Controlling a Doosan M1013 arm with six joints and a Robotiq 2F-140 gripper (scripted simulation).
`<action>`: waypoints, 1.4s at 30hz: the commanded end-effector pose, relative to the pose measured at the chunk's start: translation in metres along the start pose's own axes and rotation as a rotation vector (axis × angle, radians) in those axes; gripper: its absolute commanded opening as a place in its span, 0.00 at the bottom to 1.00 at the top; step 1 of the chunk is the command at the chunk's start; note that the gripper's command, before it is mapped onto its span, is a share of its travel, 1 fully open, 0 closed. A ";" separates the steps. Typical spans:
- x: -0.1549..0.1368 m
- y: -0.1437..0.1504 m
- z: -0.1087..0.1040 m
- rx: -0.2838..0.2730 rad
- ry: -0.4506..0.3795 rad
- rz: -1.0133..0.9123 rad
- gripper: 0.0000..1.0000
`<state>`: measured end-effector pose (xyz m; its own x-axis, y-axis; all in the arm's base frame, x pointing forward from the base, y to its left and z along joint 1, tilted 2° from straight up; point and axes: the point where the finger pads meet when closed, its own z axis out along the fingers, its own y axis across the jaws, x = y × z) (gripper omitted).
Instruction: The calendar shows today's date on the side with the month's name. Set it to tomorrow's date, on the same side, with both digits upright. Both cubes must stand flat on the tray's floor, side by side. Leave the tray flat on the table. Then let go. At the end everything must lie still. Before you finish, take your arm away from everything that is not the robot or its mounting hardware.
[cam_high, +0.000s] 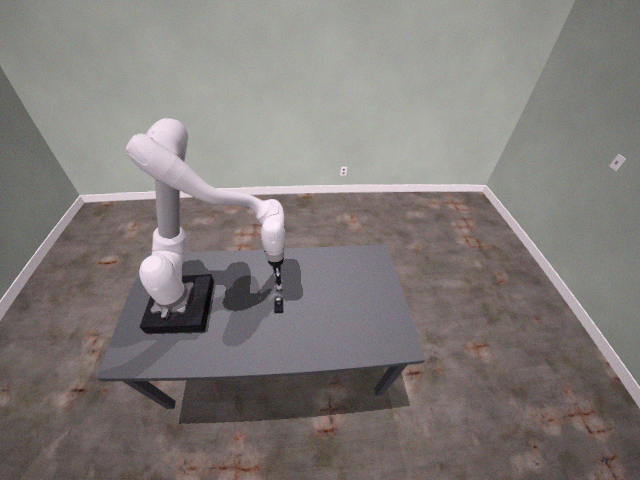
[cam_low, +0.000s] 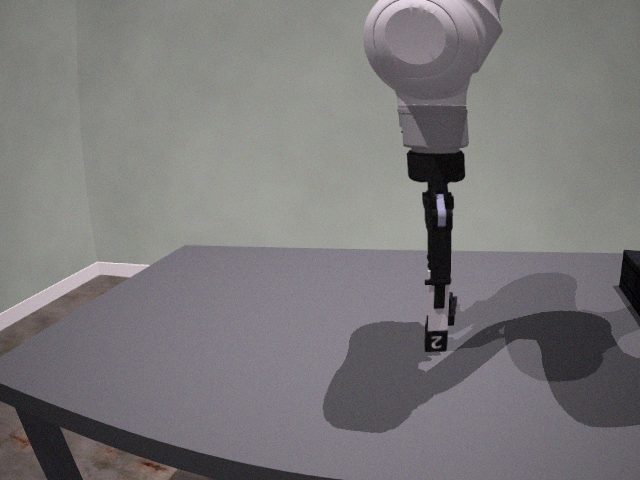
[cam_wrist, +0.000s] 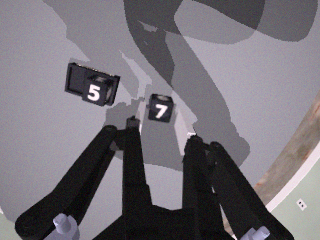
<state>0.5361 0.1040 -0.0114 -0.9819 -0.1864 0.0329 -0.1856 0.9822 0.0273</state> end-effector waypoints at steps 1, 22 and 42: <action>0.000 0.000 0.000 0.000 0.000 0.000 0.29; 0.000 0.000 -0.026 0.000 0.000 0.000 0.29; 0.001 0.001 -0.038 -0.005 -0.151 -0.002 0.29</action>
<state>0.5369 0.1040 0.0270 -0.9818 -0.1851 -0.0435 -0.1865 0.9820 0.0300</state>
